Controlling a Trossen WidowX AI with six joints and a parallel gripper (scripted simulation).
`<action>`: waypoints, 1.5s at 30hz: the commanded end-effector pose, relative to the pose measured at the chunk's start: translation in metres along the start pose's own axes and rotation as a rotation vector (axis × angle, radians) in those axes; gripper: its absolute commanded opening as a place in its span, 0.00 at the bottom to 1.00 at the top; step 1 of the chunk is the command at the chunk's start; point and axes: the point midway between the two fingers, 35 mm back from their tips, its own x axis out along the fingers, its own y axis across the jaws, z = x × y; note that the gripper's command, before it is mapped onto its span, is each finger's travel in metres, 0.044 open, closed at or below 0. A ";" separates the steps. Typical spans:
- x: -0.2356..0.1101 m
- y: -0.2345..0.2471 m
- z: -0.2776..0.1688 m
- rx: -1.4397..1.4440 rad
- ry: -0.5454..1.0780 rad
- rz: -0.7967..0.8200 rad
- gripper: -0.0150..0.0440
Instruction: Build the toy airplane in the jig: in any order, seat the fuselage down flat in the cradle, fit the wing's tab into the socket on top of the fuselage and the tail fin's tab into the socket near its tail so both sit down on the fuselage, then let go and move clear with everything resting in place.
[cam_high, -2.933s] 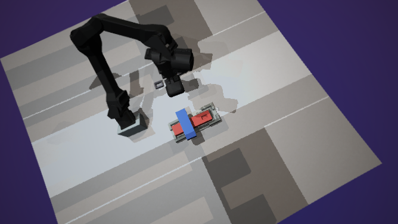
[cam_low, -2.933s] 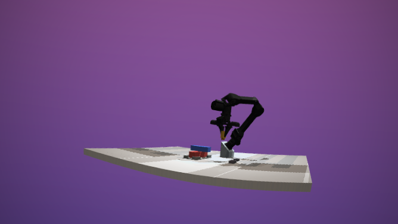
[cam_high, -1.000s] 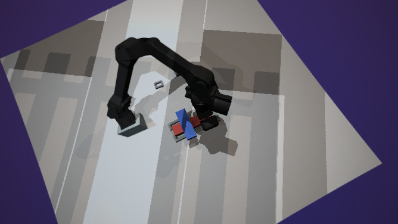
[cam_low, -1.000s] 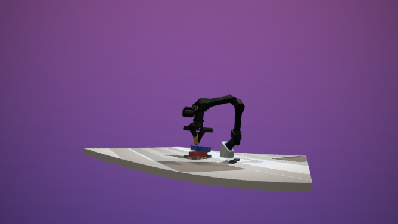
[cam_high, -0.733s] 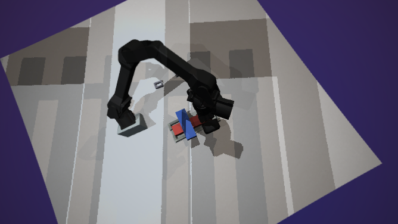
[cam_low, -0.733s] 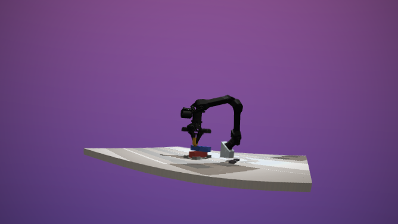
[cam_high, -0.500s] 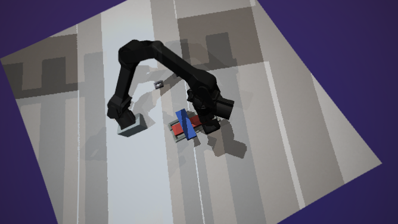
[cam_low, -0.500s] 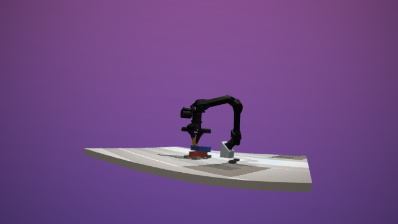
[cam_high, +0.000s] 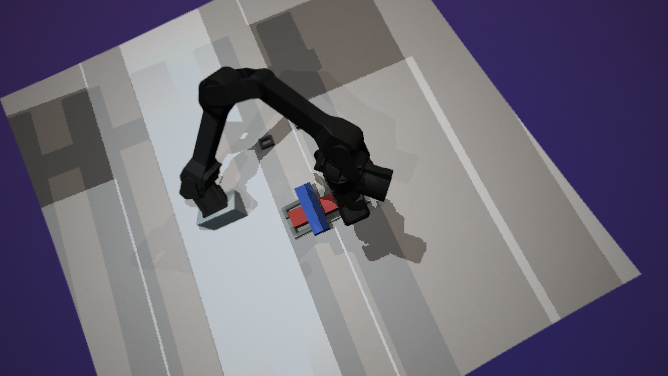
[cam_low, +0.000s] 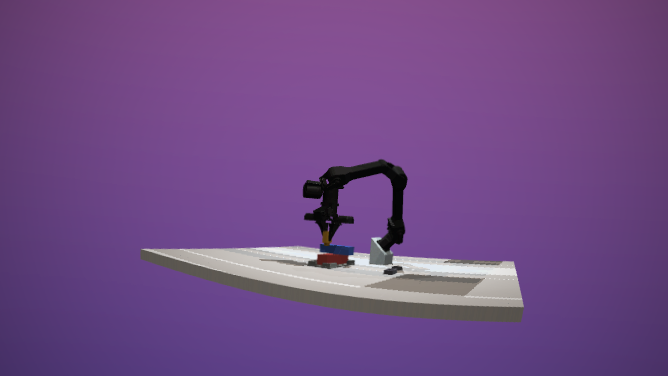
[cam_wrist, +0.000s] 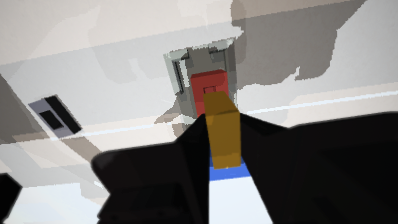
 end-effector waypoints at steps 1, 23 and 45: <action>0.001 -0.001 -0.001 -0.005 0.004 -0.004 0.36; 0.037 -0.001 -0.001 -0.005 0.003 -0.003 0.36; 0.039 -0.002 -0.001 -0.007 0.001 -0.004 0.32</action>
